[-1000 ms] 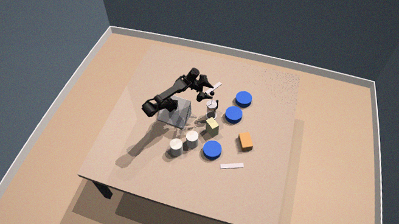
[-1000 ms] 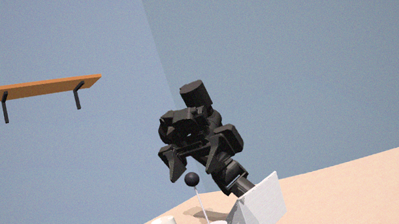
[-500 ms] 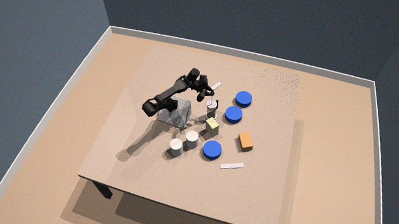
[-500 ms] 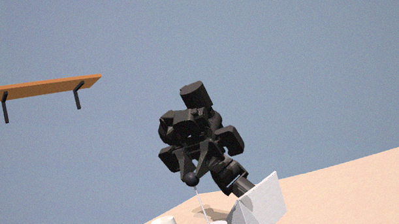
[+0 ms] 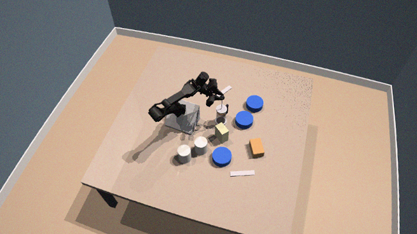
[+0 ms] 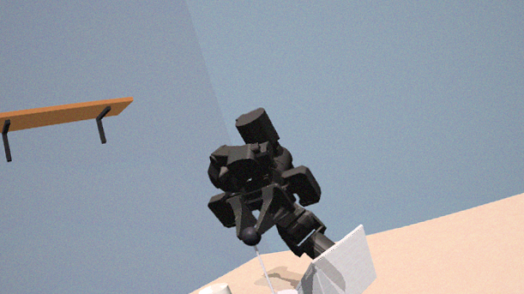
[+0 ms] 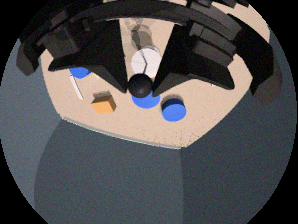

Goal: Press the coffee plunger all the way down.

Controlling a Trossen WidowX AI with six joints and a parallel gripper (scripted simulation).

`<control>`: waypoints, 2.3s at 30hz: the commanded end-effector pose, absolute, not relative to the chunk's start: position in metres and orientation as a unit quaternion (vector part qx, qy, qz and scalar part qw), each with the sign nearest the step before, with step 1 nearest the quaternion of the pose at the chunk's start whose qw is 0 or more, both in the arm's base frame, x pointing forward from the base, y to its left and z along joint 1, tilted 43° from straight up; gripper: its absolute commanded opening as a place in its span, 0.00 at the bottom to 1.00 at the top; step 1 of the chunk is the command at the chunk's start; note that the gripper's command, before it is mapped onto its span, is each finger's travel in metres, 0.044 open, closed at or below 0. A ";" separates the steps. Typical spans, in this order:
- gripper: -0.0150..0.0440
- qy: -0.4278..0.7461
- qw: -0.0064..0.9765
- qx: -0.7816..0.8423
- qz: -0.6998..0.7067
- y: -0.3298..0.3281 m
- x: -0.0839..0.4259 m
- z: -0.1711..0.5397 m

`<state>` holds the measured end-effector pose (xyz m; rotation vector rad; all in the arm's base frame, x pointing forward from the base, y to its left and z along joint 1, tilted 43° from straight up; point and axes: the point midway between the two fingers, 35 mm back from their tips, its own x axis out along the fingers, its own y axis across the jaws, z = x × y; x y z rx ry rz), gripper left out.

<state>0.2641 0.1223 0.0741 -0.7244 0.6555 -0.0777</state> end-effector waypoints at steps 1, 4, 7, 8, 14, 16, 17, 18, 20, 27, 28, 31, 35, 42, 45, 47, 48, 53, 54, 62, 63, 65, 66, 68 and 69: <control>0.46 0.324 0.878 -0.351 -0.038 0.114 0.263 0.062; 0.46 0.324 0.878 -0.351 -0.038 0.112 0.263 0.058; 0.46 0.325 0.878 -0.351 -0.038 0.109 0.263 0.053; 0.46 0.325 0.878 -0.351 -0.038 0.108 0.263 0.052; 0.46 0.325 0.878 -0.350 -0.038 0.102 0.264 0.044; 0.46 0.325 0.878 -0.350 -0.038 0.100 0.264 0.041; 0.46 0.325 0.878 -0.350 -0.038 0.099 0.264 0.040; 0.46 0.325 0.877 -0.350 -0.038 0.098 0.264 0.039; 0.46 0.325 0.877 -0.350 -0.038 0.096 0.264 0.036; 0.46 0.325 0.877 -0.351 -0.038 0.088 0.264 0.027; 0.46 0.325 0.877 -0.351 -0.038 0.087 0.264 0.026; 0.46 0.325 0.878 -0.351 -0.038 0.084 0.264 0.022; 0.46 0.324 0.878 -0.351 -0.038 0.079 0.264 0.017; 0.46 0.323 0.878 -0.352 -0.038 0.071 0.266 0.010; 0.46 0.323 0.878 -0.352 -0.038 0.068 0.267 0.007; 0.46 0.322 0.878 -0.352 -0.038 0.067 0.269 0.006; 0.46 0.322 0.878 -0.352 -0.038 0.067 0.270 0.006; 0.46 0.322 0.878 -0.352 -0.038 0.067 0.273 0.005; 0.46 0.322 0.878 -0.352 -0.038 0.067 0.274 0.005; 0.46 0.322 0.878 -0.352 -0.039 0.068 0.276 0.005; 0.46 0.322 0.878 -0.352 -0.039 0.068 0.276 0.005; 0.46 0.322 0.878 -0.352 -0.039 0.069 0.276 0.004; 0.46 0.322 0.878 -0.352 -0.039 0.069 0.276 0.004; 0.46 0.322 0.878 -0.352 -0.039 0.069 0.277 0.004; 0.46 0.322 0.878 -0.352 -0.039 0.069 0.277 0.004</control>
